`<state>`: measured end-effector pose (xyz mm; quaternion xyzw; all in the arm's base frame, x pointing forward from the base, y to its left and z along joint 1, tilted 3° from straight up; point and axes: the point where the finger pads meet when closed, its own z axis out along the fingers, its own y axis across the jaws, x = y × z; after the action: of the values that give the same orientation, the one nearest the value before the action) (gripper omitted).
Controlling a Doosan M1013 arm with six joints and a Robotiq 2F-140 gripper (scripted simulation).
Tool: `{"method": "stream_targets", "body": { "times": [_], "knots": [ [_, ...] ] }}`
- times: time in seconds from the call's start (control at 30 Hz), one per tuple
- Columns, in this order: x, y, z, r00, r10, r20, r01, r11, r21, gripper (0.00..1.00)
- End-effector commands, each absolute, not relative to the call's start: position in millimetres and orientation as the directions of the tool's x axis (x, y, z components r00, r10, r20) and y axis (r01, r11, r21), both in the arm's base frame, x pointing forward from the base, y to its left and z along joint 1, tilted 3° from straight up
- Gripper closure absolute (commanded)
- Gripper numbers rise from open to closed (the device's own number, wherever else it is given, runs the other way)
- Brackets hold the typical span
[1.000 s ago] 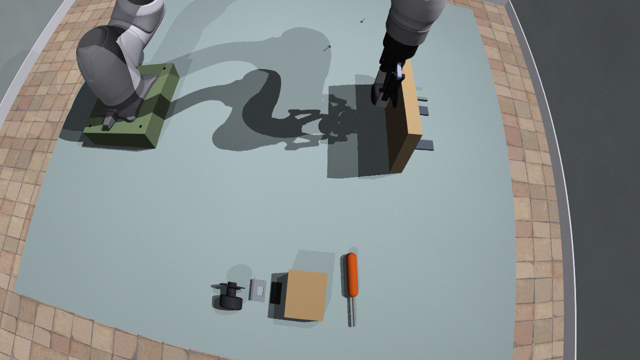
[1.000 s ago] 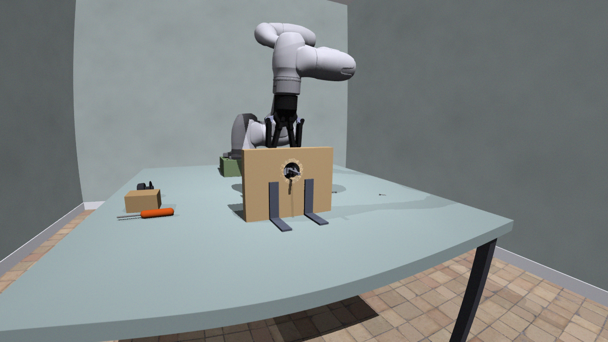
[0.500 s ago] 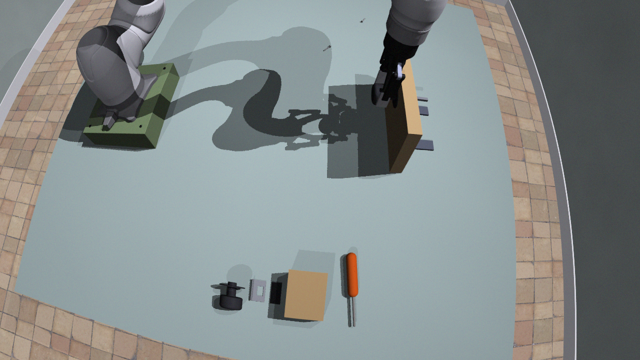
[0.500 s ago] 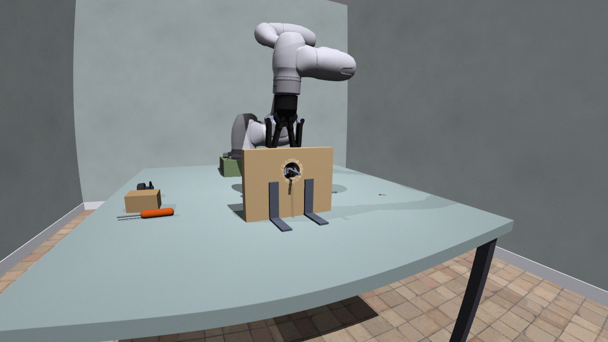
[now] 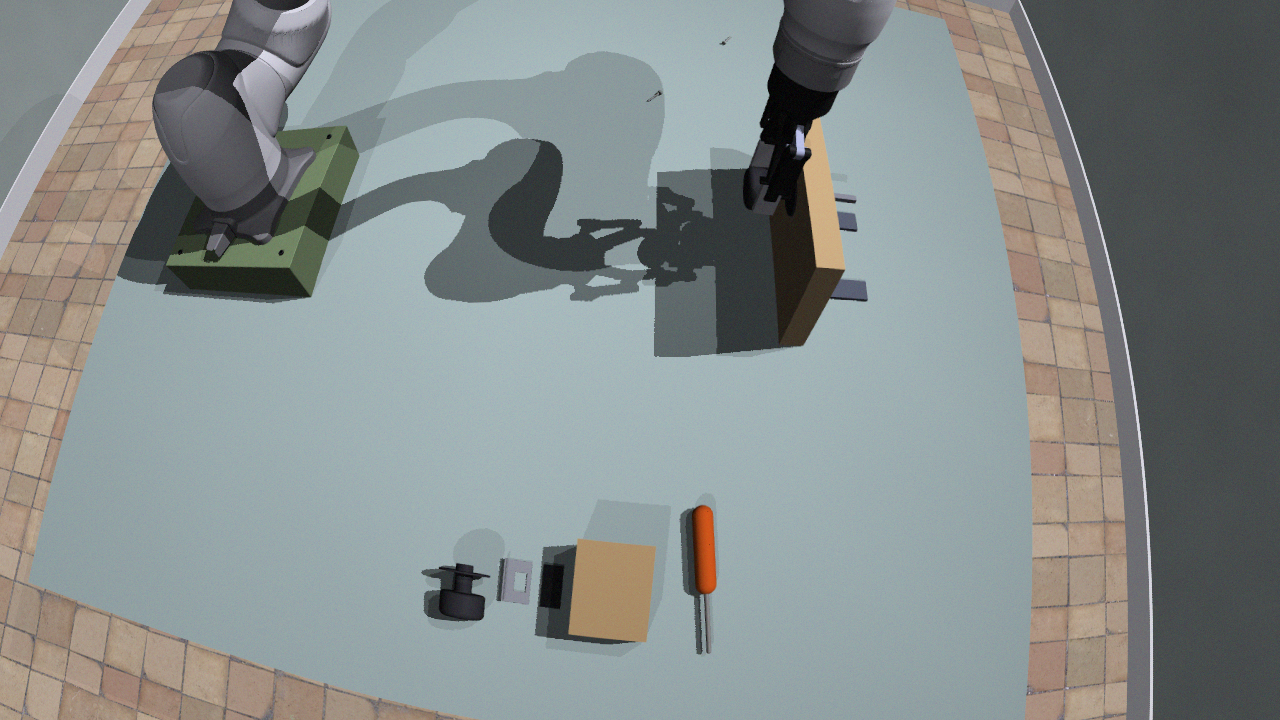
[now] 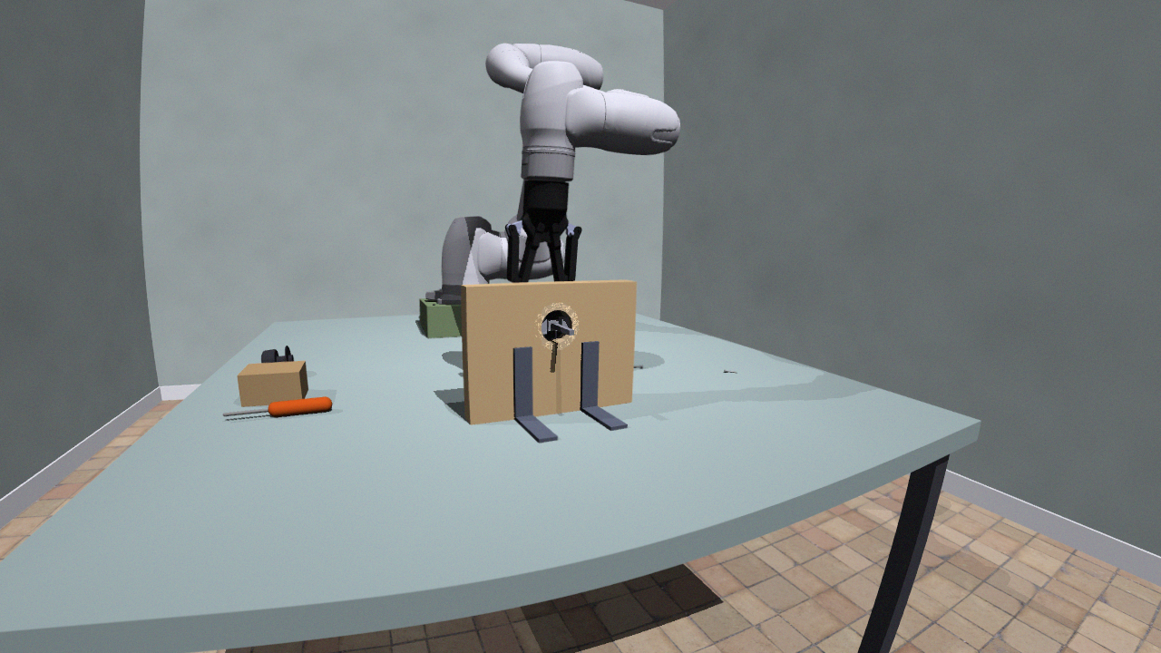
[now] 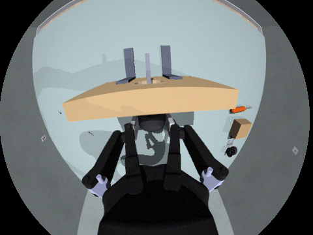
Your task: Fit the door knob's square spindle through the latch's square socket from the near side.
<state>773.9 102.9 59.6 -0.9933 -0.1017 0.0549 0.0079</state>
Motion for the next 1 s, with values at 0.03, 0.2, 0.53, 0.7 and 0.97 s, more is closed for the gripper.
{"method": "stream_targets", "body": {
  "times": [0.03, 0.2, 0.53, 0.7, 0.97],
  "knots": [
    [774.3, 103.0, 59.8, 0.973, 0.203, -0.107, 0.201, -0.979, -0.027, 0.58],
    [774.3, 103.0, 59.8, 0.973, 0.203, -0.107, 0.201, -0.979, -0.027, 0.58],
    [774.3, 103.0, 59.8, 0.973, 0.203, -0.107, 0.201, -0.979, -0.027, 0.43],
    [774.3, 103.0, 59.8, 0.973, 0.203, -0.107, 0.201, -0.979, -0.027, 0.43],
    [774.3, 103.0, 59.8, 0.973, 0.203, -0.107, 0.201, -0.979, -0.027, 0.43]
  ]
}}
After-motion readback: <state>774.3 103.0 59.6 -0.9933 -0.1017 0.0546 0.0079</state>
